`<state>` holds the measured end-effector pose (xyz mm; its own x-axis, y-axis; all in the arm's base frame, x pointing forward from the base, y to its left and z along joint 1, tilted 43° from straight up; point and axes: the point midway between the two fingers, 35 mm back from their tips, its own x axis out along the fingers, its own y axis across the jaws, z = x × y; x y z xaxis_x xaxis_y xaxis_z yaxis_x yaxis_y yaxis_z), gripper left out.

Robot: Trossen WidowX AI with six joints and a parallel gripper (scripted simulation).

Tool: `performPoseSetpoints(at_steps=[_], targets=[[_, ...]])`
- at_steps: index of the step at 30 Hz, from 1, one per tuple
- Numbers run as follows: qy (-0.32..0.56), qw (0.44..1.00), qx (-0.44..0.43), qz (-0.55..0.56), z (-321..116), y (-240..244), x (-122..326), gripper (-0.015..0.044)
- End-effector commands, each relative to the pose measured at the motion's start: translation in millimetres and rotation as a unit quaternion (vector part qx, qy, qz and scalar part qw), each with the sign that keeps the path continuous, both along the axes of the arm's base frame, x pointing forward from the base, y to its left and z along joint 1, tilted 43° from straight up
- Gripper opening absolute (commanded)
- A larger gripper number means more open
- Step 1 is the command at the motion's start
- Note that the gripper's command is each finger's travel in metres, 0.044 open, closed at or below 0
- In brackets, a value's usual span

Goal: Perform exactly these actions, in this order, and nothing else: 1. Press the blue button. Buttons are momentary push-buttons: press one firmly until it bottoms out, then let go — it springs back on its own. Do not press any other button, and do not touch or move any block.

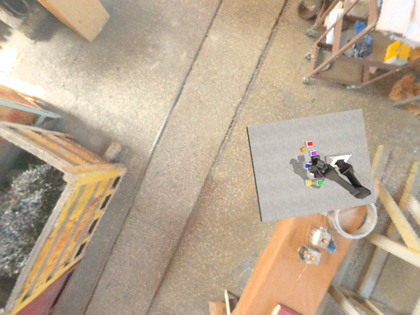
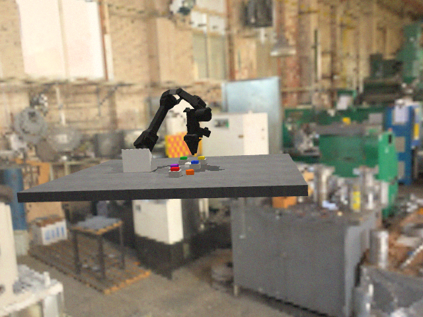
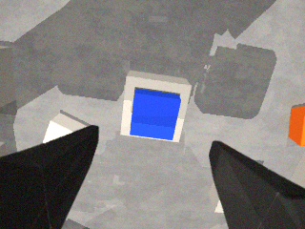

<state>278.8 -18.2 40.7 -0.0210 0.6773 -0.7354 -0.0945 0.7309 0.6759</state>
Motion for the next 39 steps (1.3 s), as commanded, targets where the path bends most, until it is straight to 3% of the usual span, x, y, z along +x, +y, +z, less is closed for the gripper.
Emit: performPoseSetpoints(at_steps=[1,5,39], targets=[[0.001,1.000,0.002,-0.005,-6,5,-1,0.0111],[0.001,1.000,0.002,-0.005,-6,5,-1,0.0020],[0.001,1.000,0.003,-0.005,-30,28,-2,0.0020]])
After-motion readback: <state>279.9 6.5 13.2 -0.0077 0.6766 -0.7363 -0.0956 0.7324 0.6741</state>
